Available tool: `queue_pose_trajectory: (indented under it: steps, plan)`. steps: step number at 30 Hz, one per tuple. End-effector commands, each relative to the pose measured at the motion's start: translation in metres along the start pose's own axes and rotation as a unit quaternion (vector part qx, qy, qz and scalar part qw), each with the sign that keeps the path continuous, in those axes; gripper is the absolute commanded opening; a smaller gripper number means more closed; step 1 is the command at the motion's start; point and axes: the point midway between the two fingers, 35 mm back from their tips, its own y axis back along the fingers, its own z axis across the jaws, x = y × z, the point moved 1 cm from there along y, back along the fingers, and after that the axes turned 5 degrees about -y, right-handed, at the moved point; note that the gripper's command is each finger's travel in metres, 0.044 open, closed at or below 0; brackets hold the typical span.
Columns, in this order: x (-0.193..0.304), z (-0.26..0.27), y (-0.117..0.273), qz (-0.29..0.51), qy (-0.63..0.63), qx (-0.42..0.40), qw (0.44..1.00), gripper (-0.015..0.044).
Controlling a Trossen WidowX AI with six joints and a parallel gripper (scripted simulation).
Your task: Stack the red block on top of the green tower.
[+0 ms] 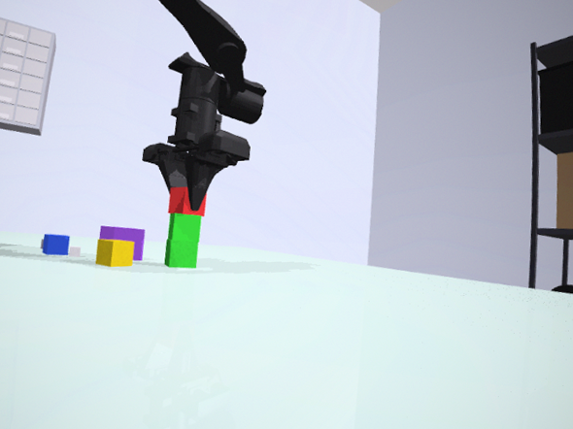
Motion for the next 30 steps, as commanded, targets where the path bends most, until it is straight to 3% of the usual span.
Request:
queue_pose_trajectory:
  steps: [1,5,22,30]
  plan:
    - [0.0003,-0.0006,-0.0004,0.000,0.002,0.003,1.000,0.0000]
    - [0.0002,-0.0005,0.0020,0.000,0.002,0.003,1.000,0.0000]
    - [0.0000,0.0001,0.0000,0.000,0.000,0.000,1.000,0.0440]
    - [0.0000,0.0001,0.0000,0.000,0.000,0.000,1.000,0.0440]
